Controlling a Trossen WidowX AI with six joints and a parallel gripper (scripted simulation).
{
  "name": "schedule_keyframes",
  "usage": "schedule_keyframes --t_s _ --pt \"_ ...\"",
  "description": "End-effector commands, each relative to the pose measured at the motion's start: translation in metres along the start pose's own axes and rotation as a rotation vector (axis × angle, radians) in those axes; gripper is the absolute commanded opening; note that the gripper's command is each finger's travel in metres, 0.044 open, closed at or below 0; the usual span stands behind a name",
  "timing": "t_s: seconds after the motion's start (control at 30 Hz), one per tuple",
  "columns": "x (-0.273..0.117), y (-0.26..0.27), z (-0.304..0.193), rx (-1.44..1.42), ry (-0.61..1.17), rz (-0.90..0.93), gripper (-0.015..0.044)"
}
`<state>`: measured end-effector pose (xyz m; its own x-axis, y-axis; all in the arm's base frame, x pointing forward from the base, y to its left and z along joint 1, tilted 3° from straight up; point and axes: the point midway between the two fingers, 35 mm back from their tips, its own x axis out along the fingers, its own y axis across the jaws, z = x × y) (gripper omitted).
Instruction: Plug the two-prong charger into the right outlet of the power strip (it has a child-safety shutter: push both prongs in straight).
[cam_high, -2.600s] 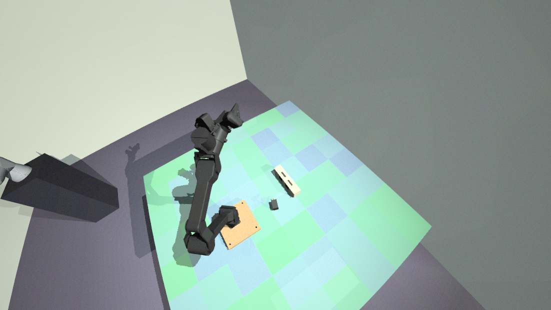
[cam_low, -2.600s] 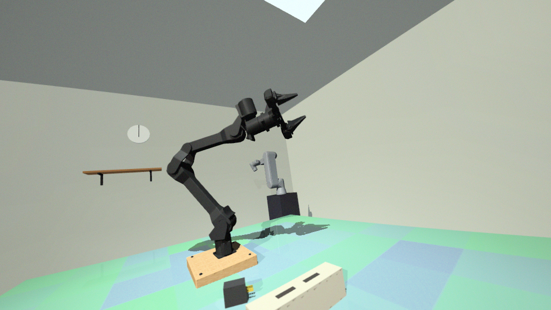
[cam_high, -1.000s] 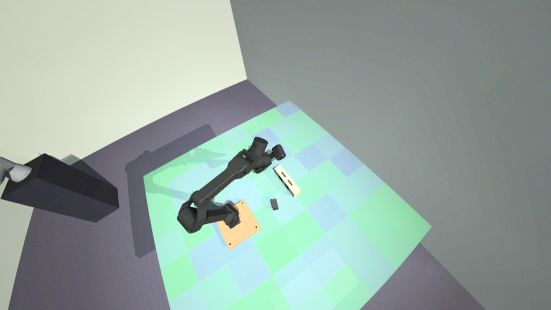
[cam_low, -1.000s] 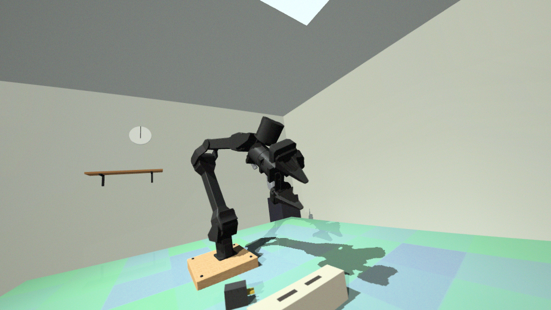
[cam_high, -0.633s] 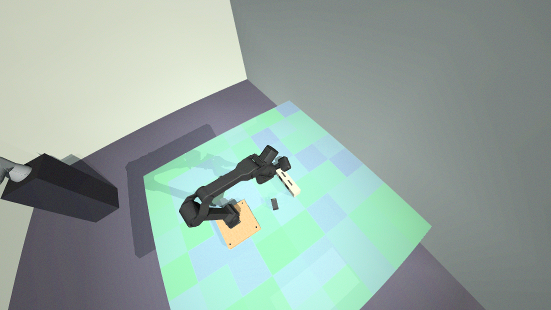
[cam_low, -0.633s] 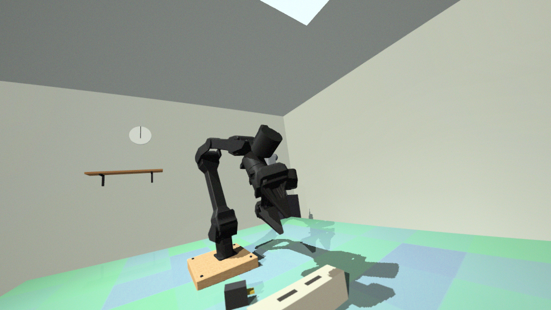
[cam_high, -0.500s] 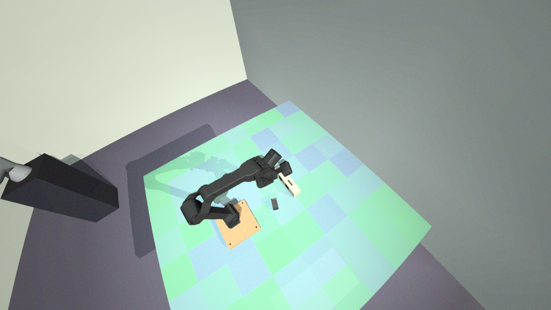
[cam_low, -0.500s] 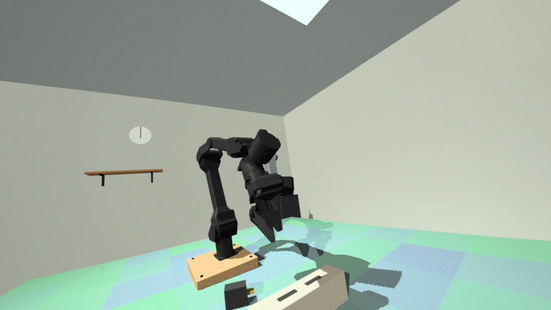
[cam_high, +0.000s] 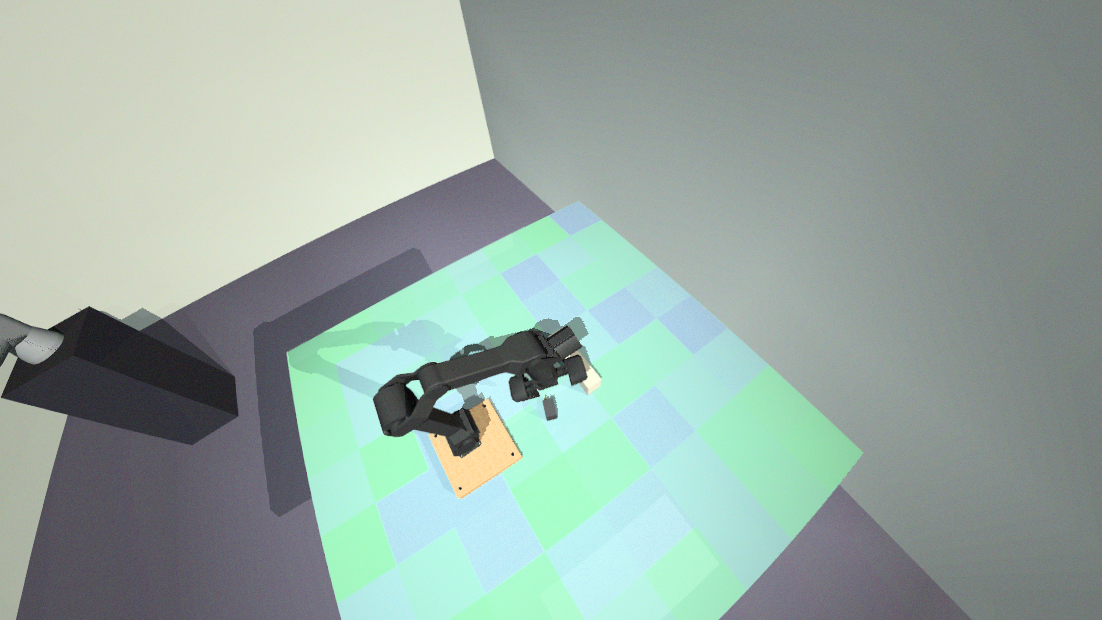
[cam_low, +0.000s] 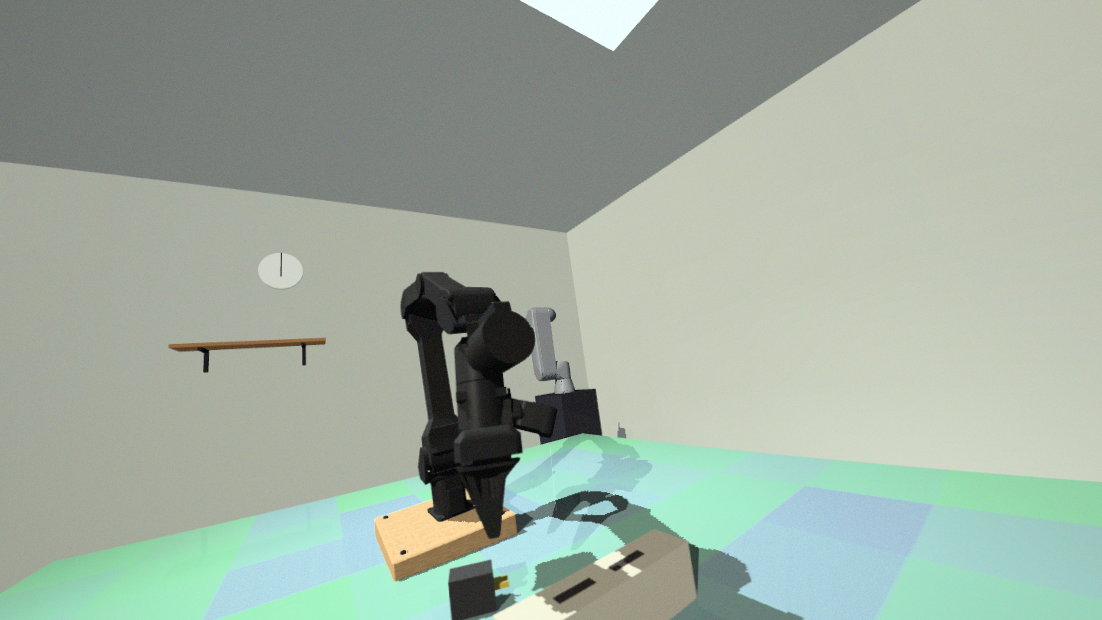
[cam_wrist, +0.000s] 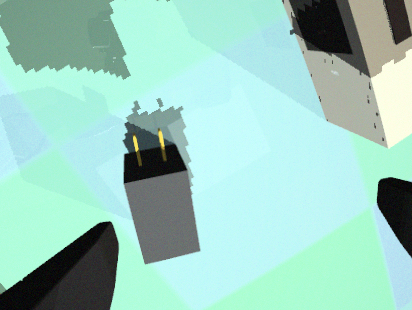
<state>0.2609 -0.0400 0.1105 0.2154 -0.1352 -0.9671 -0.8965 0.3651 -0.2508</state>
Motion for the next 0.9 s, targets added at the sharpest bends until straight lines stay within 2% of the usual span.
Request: schedule_keyframes --t_s 0.0,0.17,0.87 --pt "0.010 0.011 -0.013 0.000 0.026 0.085 0.0440" --pt "0.016 0.024 -0.027 0.007 0.050 0.173 0.0440" --pt "0.038 0.028 -0.027 0.008 0.051 0.177 0.0440"
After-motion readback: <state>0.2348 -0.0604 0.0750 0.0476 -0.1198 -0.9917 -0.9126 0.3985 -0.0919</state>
